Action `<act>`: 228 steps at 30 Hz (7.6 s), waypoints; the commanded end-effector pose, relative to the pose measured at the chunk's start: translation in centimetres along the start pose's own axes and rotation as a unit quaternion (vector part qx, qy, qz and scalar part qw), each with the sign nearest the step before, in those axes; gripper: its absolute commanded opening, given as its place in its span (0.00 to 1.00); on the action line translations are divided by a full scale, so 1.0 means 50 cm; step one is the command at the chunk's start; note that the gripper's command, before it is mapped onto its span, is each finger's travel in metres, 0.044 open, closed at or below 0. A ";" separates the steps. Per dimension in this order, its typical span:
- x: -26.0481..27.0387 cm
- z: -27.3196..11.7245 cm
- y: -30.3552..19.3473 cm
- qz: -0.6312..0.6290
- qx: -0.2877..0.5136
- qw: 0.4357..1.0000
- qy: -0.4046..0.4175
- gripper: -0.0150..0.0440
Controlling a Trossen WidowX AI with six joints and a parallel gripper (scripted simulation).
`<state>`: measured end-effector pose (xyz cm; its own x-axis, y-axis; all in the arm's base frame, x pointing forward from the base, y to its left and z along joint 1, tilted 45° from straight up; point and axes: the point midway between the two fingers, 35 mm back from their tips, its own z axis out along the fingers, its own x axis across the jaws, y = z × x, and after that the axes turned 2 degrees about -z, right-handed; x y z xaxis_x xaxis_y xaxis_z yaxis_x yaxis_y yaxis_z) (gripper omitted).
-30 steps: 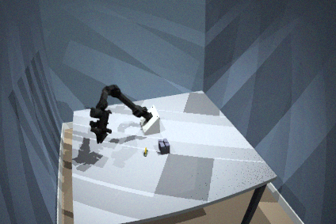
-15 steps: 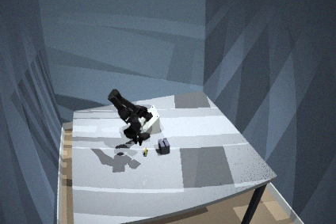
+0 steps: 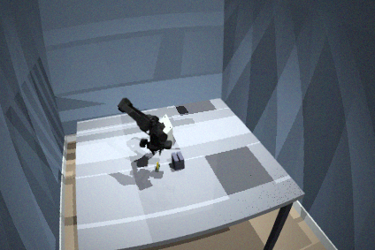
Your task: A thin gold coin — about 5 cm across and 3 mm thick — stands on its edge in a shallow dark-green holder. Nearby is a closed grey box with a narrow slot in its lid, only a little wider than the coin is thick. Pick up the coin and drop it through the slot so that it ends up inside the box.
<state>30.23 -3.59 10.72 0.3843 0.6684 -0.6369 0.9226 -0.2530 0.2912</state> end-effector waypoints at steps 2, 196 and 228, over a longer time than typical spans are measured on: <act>-0.006 0.060 -0.004 -0.005 0.004 1.000 -0.006 0.53; 0.243 0.007 -0.089 -0.203 0.006 0.979 -0.003 0.25; 0.240 0.034 -0.088 -0.209 0.004 0.978 -0.004 0.25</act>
<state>30.83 4.52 0.72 -0.0210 0.7115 -0.7024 0.9995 0.0305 0.0010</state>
